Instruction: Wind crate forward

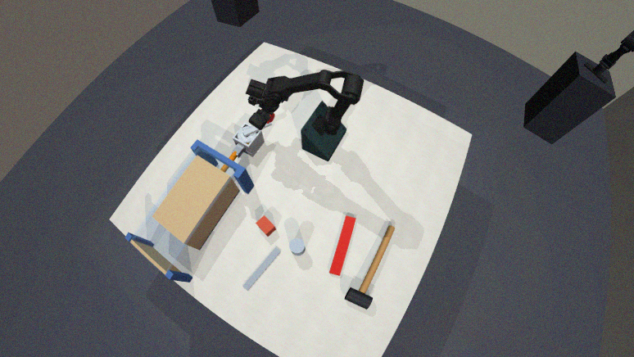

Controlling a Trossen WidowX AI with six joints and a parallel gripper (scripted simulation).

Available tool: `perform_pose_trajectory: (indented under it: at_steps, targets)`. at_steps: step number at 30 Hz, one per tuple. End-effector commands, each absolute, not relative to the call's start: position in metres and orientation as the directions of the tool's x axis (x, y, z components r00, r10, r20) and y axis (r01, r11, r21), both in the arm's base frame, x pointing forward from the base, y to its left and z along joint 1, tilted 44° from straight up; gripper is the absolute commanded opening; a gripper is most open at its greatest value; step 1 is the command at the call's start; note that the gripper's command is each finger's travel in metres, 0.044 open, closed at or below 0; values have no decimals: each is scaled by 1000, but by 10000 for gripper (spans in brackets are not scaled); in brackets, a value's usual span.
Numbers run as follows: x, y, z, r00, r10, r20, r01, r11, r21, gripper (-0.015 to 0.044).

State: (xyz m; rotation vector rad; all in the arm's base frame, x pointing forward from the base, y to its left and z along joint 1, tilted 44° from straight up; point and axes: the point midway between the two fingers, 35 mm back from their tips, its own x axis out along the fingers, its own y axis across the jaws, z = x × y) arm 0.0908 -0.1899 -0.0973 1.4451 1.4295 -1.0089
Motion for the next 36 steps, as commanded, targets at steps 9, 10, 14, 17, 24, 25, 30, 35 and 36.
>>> perform_pose_trajectory:
  at_steps: [9, 10, 14, 17, 24, 25, 30, 35, 36]
  targets:
    - [82, -206, -112, 5, 302, -953, 1000, 16, 10, 0]
    - [82, -207, -113, 5, 302, -953, 1000, 16, 10, 0]
    - [80, -211, -117, 4, 301, -954, 1000, 16, 10, 0]
    - [80, -214, -119, 4, 301, -954, 1000, 16, 10, 0]
    - [78, -221, -126, 4, 300, -954, 1000, 16, 9, 0]
    - [78, -222, -126, 4, 300, -954, 1000, 16, 9, 0]
    - [78, -227, -131, 4, 300, -954, 1000, 16, 9, 0]
    - [78, -232, -135, 4, 299, -954, 1000, 16, 9, 0]
    - [78, -233, -136, 4, 299, -954, 1000, 16, 10, 0]
